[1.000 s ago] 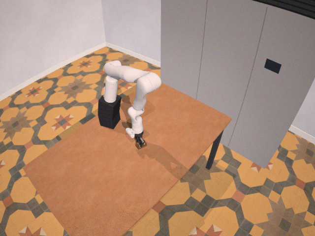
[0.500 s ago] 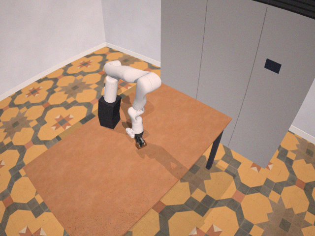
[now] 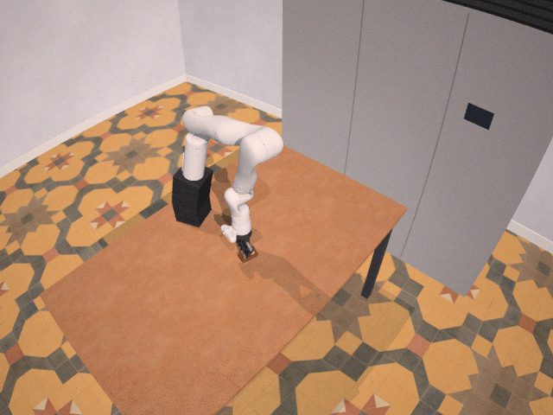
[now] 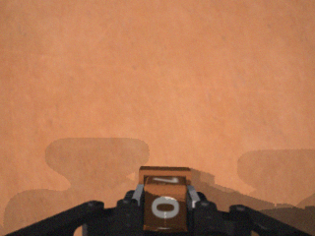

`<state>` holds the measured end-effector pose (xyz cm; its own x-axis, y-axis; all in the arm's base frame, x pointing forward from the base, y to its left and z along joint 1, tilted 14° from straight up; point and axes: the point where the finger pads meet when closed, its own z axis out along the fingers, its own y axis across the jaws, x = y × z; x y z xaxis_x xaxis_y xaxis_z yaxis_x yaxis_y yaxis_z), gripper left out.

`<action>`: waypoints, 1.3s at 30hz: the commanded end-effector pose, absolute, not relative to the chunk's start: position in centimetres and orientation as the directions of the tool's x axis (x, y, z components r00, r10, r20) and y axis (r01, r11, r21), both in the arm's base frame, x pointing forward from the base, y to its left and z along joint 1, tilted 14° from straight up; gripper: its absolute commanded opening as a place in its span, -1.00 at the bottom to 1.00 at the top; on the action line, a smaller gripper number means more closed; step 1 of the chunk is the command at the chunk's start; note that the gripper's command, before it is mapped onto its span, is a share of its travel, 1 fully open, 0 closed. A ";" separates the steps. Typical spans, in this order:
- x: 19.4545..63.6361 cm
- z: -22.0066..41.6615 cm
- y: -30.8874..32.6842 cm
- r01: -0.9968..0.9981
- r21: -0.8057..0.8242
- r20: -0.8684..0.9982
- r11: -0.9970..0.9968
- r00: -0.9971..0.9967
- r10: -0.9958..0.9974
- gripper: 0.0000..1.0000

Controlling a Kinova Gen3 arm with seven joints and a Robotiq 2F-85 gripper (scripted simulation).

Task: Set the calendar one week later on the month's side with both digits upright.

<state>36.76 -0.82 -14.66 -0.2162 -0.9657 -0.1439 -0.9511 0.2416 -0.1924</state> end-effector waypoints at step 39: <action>35.8 -10.2 -1.3 -0.951 -0.193 -0.144 0.242 -0.216 -0.966 -0.47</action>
<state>35.15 -0.87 -12.14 -0.2170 -0.9656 -0.1434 -0.9558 0.2400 -0.1697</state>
